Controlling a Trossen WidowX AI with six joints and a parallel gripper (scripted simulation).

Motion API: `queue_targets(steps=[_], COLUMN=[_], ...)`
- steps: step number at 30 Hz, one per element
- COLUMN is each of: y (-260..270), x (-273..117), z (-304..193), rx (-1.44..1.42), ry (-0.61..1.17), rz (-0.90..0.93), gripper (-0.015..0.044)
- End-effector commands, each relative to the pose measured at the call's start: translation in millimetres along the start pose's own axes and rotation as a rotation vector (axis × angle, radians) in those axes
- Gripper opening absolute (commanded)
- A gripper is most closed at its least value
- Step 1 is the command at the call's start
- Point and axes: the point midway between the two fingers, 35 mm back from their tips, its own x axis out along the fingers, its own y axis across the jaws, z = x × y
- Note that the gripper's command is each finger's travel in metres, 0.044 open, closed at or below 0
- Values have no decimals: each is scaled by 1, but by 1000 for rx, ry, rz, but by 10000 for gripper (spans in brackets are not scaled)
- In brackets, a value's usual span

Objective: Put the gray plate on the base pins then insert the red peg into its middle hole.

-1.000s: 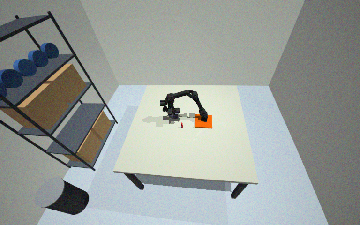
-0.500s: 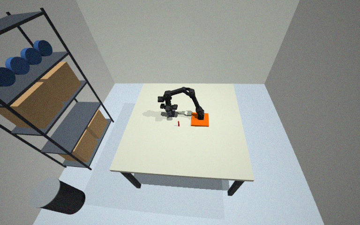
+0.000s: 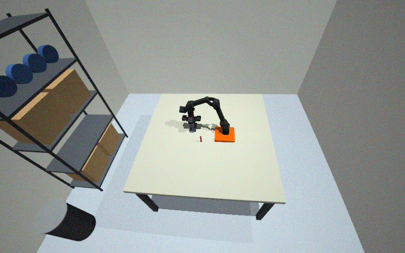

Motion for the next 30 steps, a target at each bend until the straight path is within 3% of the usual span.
queue_targets(steps=[1,30], y=[1,0], x=[2,7], z=[-7,-8], rx=[-9,-9], ry=[4,4], rz=[-6,-6], gripper=[0,0])
